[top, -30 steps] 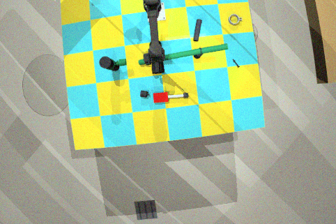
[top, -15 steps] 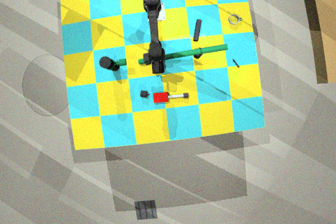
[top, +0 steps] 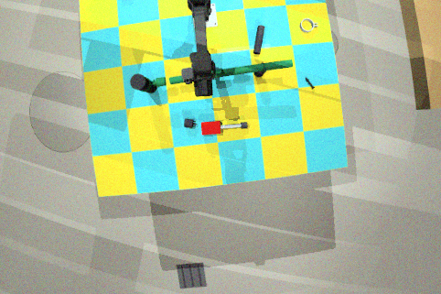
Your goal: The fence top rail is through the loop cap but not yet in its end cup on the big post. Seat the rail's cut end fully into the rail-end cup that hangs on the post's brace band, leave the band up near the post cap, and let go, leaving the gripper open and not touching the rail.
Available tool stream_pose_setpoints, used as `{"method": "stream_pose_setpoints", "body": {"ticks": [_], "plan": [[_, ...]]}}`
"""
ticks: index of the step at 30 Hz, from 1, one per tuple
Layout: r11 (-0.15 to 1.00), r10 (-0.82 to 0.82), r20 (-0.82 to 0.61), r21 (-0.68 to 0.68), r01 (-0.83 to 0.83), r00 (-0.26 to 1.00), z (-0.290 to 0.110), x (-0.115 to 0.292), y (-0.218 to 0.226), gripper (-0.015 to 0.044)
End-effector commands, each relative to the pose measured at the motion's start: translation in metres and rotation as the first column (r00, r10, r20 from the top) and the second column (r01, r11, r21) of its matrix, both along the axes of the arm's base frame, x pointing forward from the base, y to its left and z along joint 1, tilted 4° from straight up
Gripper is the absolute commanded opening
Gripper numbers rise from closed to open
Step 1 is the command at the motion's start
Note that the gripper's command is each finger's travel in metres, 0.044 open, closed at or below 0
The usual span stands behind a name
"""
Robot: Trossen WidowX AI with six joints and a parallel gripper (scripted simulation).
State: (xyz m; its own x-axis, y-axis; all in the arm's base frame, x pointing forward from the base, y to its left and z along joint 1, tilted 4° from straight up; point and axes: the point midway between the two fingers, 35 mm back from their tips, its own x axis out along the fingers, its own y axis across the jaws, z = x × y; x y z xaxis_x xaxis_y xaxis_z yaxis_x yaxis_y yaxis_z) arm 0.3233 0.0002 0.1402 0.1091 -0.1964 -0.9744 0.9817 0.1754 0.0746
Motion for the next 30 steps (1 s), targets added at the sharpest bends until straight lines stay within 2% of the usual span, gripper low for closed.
{"method": "stream_pose_setpoints", "body": {"ticks": [1, 30], "plan": [[1.0, -0.004, 0.018, -0.025, 0.005, 1.0, 0.0095, -0.0001, -0.0062, 0.0], [1.0, -0.002, 0.003, -0.009, 0.002, 1.0, 0.0104, 0.0009, -0.0066, 0.0]]}}
